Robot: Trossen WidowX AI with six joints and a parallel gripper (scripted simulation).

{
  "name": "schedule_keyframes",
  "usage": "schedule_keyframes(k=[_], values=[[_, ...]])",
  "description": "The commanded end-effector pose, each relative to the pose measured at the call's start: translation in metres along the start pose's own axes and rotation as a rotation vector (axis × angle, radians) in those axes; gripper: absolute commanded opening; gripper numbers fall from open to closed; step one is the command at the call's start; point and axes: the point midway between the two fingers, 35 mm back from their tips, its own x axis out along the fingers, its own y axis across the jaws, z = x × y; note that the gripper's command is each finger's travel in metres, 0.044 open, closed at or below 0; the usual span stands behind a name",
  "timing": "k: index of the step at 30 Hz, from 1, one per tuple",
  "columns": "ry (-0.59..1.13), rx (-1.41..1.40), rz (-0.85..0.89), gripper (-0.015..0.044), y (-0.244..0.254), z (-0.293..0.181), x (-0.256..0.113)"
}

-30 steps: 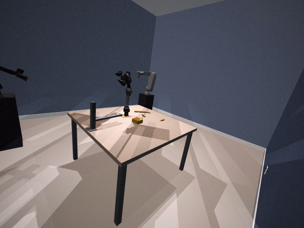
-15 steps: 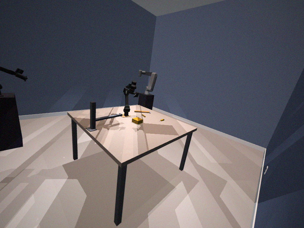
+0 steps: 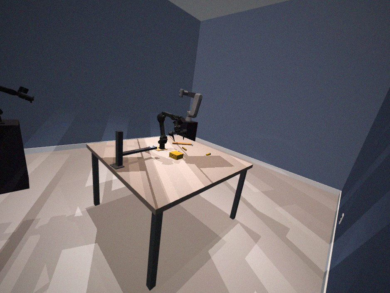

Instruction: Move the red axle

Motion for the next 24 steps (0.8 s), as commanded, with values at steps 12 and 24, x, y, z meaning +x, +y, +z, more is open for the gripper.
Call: schedule_keyframes(k=[12,24], values=[[0.481,0.39,-0.392,0.044,-0.033,-0.178,0.004],[0.481,0.39,-0.392,0.044,-0.04,-0.192,0.026]])
